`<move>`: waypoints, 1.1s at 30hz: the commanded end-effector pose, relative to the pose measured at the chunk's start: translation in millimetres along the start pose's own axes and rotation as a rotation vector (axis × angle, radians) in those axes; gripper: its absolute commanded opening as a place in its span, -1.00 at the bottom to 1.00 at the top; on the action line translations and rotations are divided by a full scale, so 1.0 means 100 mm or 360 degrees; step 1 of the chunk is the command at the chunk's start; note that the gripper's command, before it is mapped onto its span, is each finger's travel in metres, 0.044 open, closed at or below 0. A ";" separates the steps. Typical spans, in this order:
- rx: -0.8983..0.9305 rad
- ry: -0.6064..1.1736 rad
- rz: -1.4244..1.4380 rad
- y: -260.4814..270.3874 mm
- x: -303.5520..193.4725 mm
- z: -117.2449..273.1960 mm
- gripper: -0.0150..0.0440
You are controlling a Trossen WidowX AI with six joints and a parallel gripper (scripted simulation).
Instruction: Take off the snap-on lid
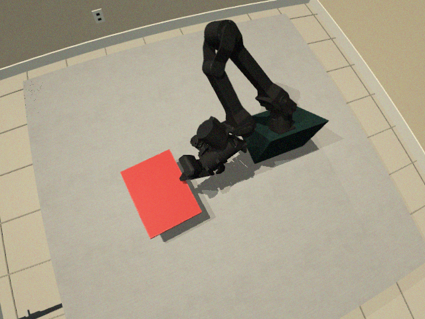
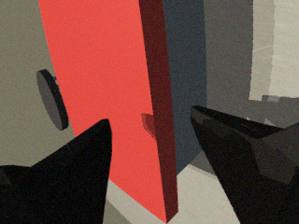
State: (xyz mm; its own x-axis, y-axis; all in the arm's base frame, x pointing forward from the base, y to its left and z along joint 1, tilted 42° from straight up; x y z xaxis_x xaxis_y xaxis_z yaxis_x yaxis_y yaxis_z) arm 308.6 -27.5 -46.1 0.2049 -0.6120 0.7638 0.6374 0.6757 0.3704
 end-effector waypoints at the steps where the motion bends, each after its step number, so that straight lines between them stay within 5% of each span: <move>1: 0.0001 0.0000 0.0008 -0.01 0.00 -0.08 0.31; 9: 0.0003 -0.0004 0.0009 -0.03 0.00 -0.18 0.31; 13: 0.0003 -0.0004 0.0009 -0.03 0.00 -0.18 -0.05; 22: 0.0003 -0.0004 0.0009 -0.03 0.00 -0.18 -0.25; 25: 0.0003 -0.0004 0.0009 -0.03 0.00 -0.18 -0.49; 33: 0.0005 -0.0007 0.0000 -0.02 0.01 -0.17 -0.49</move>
State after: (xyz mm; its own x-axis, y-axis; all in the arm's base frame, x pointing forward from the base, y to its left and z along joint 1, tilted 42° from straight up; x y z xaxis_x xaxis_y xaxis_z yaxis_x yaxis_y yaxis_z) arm 320.6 -36.6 -55.9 0.2017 -0.6102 0.7662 0.6345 0.6773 0.3724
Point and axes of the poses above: the point midway between the two fingers, 35 mm back from their tips, its own z axis back along the fingers, its own y axis across the jaws, x = y × z, the point moved 1 cm from there along z, back along the fingers, and after that the axes turned 13 degrees about z, right-handed, at the moved point
